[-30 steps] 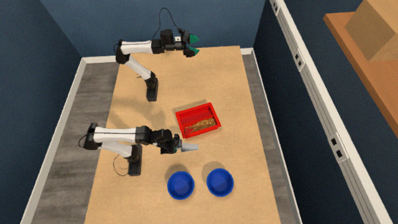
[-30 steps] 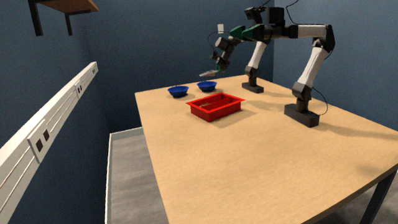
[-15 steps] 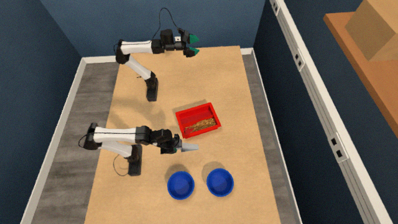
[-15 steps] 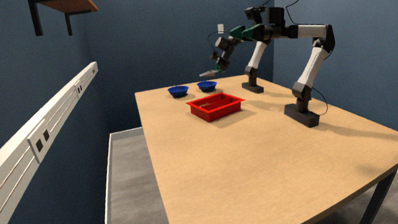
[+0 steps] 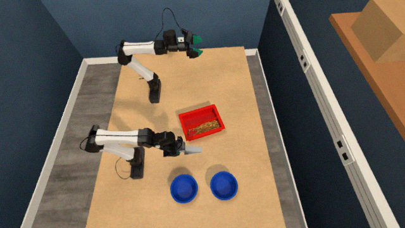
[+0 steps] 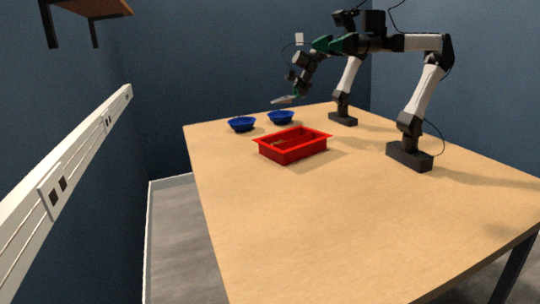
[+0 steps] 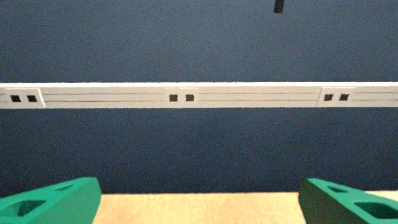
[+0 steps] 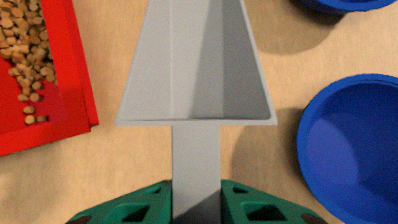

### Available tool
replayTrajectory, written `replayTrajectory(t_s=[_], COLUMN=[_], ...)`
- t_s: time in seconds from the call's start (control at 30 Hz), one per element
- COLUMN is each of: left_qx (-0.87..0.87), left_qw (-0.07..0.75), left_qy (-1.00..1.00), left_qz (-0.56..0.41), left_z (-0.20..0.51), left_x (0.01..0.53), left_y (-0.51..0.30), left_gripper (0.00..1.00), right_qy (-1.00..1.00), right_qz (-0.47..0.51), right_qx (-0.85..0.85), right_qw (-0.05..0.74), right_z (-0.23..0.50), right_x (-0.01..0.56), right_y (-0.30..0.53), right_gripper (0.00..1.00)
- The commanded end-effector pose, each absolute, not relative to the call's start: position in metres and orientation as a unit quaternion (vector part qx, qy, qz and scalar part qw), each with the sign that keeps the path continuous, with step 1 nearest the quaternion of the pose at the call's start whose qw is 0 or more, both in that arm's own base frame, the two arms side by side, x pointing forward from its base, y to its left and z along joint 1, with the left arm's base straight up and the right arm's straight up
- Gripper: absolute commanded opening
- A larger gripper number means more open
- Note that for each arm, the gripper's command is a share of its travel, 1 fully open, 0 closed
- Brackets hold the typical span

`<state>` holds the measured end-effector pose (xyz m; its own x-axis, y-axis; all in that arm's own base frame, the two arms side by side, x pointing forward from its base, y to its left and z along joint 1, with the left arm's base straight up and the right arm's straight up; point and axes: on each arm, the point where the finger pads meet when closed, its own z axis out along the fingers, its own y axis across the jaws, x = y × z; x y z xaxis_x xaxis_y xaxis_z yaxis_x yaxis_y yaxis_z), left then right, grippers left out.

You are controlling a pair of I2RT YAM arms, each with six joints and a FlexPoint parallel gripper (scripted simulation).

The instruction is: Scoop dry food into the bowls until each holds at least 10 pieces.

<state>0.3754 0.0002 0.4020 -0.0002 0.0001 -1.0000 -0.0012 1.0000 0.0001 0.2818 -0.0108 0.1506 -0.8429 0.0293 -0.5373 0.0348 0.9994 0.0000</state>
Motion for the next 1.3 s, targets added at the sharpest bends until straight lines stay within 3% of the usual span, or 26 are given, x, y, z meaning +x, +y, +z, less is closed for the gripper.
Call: replayTrajectory(t_s=[0.0,0.43,1.27], left_qx=[-0.001,-0.001,-0.001], left_qw=[0.714,0.714,0.714], left_qy=[0.700,0.700,0.700], left_qz=[0.000,0.000,0.000], left_z=[0.409,0.409,0.409], left_x=[0.373,0.373,0.373], left_y=[0.000,0.000,0.000], left_gripper=[1.00,1.00,1.00], right_qy=[0.957,0.958,0.987], right_qz=[-0.006,0.007,0.022], right_qx=[0.016,0.012,-0.056], right_qw=[0.290,0.288,0.151], right_z=[0.156,0.161,0.147], right_x=[0.285,0.290,0.298], right_y=[-0.011,-0.003,0.104], right_gripper=[0.00,0.00,0.00])
